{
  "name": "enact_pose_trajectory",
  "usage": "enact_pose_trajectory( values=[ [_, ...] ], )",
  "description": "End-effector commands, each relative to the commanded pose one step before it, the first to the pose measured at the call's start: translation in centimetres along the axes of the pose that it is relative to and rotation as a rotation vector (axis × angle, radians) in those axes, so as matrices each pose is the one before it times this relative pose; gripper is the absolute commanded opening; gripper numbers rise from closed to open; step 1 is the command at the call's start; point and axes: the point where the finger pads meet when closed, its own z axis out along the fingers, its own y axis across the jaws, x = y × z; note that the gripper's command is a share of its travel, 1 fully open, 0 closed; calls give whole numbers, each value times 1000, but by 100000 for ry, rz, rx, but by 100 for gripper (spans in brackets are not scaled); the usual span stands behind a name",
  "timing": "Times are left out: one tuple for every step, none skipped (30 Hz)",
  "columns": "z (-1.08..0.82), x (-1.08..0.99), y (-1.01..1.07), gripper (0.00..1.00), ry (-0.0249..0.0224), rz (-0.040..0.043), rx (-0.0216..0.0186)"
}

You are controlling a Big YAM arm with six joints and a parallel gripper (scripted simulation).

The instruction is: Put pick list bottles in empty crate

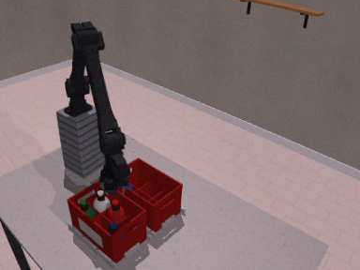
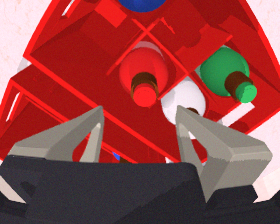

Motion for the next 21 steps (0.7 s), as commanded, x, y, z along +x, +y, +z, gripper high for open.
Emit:
enact_pose_trajectory(
  values=[
    [-494,-2101,413,61,-451,-2776,-629],
    [-2,-540,-150,61,-28,164,-3],
    [-1,-505,-69,61,-26,0,-6],
    [-1,-505,-69,61,-26,0,-6],
    [-1,-504,-69,61,-26,0,-6],
    [-1,-504,-69,61,-26,0,-6],
    [-1,-504,-70,61,-26,0,-5],
    [-1,-504,-70,61,-27,0,-5],
    [-1,-503,-70,61,-27,0,-5],
    [-1,-503,-70,61,-27,0,-5],
    [-1,-503,-70,61,-27,0,-5],
    [-1,-502,-70,61,-27,0,-5],
    [-1,-502,-70,61,-27,0,-5],
    [-1,-502,-70,61,-27,0,-5],
    [0,0,0,61,0,0,0],
    [0,0,0,61,0,0,0],
    [4,-219,690,61,-6,-1366,-35],
    [-3,-617,-395,61,-36,577,9],
    [-4,-643,-474,61,-40,709,19],
    [-1,-517,-119,61,-35,79,15],
    [-1,-501,-73,61,-33,0,12]
  ],
)
